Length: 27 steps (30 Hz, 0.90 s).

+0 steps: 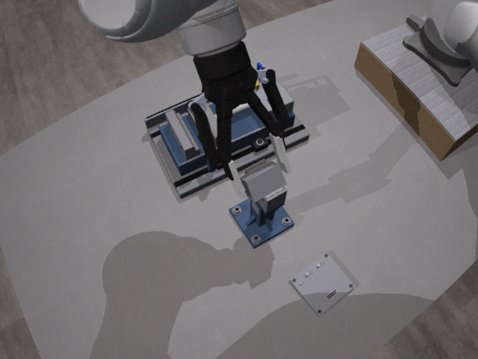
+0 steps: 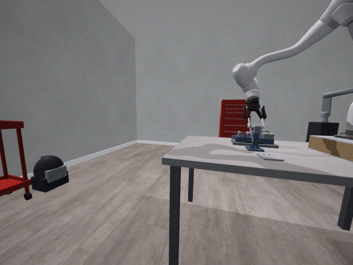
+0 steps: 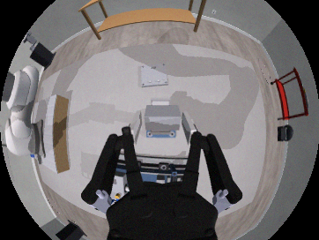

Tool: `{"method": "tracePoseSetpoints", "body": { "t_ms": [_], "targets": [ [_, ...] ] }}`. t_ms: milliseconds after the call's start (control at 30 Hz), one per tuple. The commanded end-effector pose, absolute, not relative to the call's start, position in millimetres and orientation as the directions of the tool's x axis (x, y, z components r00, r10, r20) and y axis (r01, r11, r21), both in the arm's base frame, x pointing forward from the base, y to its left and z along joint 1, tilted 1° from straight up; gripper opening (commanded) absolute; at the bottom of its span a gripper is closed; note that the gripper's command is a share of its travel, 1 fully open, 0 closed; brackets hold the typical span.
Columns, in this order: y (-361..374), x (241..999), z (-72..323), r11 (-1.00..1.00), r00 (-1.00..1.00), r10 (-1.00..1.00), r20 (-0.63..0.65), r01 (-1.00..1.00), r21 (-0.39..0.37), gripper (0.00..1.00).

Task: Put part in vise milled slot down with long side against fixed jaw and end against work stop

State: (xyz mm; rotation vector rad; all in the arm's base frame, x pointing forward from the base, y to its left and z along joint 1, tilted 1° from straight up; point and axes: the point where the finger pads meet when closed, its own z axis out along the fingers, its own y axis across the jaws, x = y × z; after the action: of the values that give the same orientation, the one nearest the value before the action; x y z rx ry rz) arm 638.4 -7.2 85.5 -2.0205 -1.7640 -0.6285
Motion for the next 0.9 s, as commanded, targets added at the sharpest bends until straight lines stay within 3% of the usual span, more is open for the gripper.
{"method": "tracePoseSetpoints", "body": {
  "t_ms": [0, 867],
  "targets": [
    [-6.5, 639.9, 88.3, -0.135, 0.109, 0.836, 0.539, 0.991, 0.01, 0.51],
    [-2.0, 640.4, 90.6, -0.135, 0.123, 0.923, 0.365, 0.991, 0.01, 0.51]
  ]
}}
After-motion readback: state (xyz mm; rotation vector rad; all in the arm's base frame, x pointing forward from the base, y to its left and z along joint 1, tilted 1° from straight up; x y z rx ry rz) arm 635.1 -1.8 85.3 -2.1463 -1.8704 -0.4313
